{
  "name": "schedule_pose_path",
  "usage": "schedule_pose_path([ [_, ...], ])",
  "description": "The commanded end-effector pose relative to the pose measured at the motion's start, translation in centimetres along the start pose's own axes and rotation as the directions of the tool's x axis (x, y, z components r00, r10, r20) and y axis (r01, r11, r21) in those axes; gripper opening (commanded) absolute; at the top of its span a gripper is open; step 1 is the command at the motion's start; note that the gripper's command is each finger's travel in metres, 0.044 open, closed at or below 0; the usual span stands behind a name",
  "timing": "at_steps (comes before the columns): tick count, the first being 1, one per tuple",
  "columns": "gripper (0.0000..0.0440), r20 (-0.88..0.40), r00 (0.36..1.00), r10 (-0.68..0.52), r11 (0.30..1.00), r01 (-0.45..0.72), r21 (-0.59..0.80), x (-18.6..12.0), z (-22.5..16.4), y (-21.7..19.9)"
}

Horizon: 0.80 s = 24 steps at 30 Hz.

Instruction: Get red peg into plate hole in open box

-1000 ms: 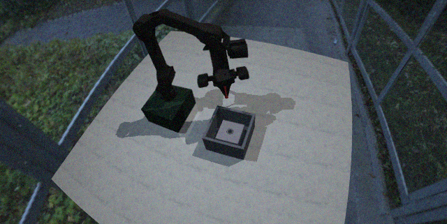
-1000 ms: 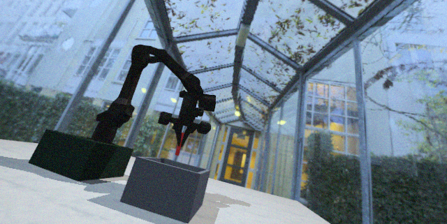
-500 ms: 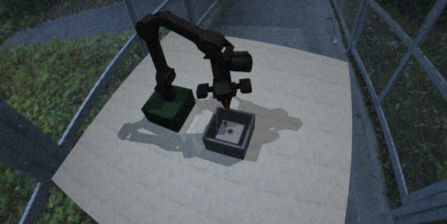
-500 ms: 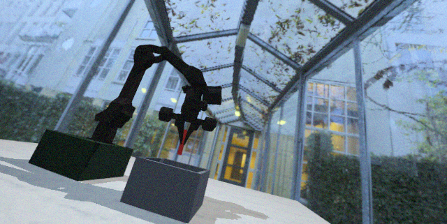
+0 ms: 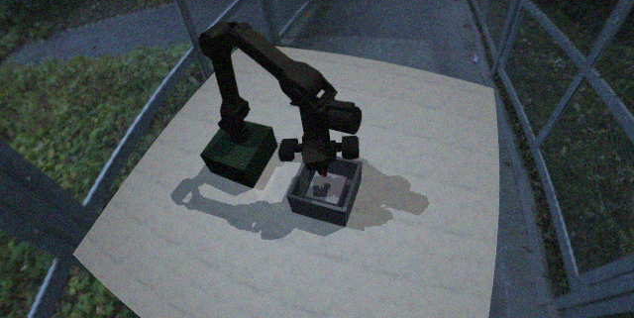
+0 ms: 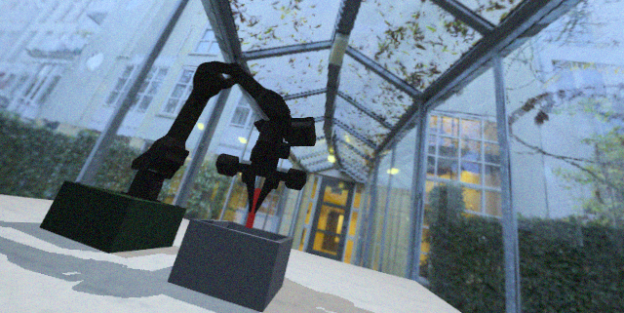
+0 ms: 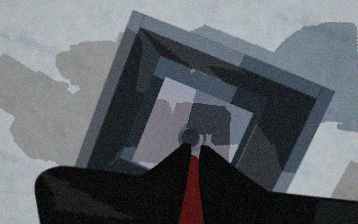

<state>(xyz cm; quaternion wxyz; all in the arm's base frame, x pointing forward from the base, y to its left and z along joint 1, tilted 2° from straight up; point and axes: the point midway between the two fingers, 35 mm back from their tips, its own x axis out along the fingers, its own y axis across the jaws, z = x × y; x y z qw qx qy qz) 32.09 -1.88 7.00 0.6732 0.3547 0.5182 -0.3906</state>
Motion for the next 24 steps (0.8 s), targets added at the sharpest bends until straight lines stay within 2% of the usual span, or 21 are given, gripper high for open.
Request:
schedule_pose_path([
  [1,0.001,-0.024,1.0,-0.008,1.0,0.008,0.014,1.4,0.7,0.2],
  [7,0.0018,-0.056,0.998,-0.034,0.999,0.035,0.014,3.7,0.8,0.0],
  [11,0.0107,-0.071,0.996,-0.054,0.999,0.054,-0.005,5.2,0.8,-0.2],
  [15,0.0145,-0.079,0.993,-0.092,0.995,0.089,-0.041,6.3,1.0,-0.4],
  [20,0.0266,-0.071,0.995,-0.07,0.997,0.068,-0.028,7.0,2.5,0.5],
  [24,0.0345,-0.062,0.997,-0.055,0.998,0.053,-0.025,7.3,3.5,1.2],
])
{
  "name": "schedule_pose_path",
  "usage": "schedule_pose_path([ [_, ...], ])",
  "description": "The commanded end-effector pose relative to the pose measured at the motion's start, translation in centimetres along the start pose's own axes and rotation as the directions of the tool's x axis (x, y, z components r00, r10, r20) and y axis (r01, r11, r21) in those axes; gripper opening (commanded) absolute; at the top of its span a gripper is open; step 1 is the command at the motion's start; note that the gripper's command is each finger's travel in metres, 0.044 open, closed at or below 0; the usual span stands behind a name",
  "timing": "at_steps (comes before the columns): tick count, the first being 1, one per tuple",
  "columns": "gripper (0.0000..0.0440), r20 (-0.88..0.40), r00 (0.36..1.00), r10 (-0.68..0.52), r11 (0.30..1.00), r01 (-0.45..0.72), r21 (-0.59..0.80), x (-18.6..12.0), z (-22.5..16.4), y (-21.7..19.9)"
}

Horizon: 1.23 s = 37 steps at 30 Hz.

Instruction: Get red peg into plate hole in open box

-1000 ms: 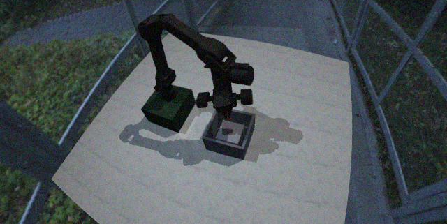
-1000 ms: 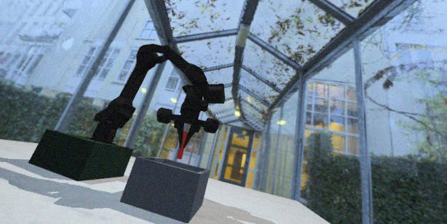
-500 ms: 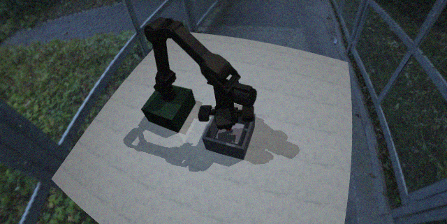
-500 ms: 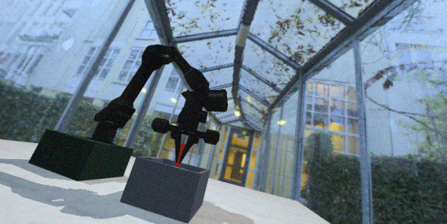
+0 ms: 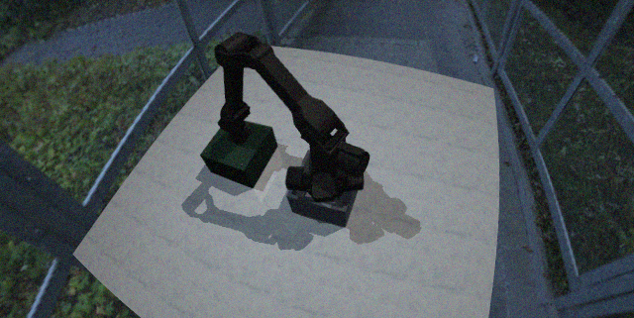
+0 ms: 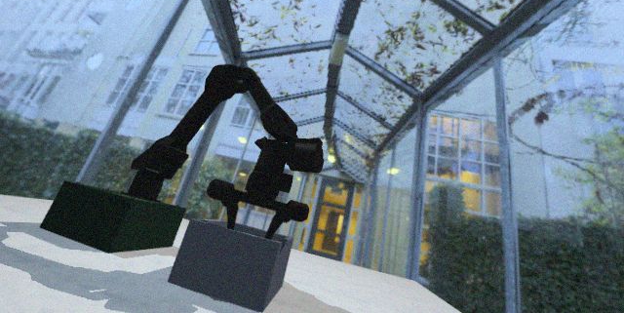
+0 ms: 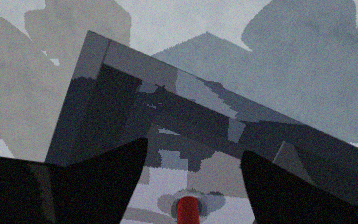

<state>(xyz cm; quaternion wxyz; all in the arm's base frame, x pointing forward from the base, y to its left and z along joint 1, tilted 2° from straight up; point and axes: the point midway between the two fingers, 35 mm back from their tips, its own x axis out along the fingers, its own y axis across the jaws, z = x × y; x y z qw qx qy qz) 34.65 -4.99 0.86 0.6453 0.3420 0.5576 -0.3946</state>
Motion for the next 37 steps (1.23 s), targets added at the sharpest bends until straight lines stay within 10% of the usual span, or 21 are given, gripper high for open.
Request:
schedule_pose_path([
  [1,0.0364,0.009,1.0,0.017,1.0,-0.017,0.001,0.3,1.4,0.8],
  [5,0.044,0.031,0.999,0.039,0.999,-0.039,0.005,0.3,2.7,1.5],
  [37,0.044,0.132,0.986,0.105,0.993,-0.112,0.045,-0.6,7.2,2.4],
])
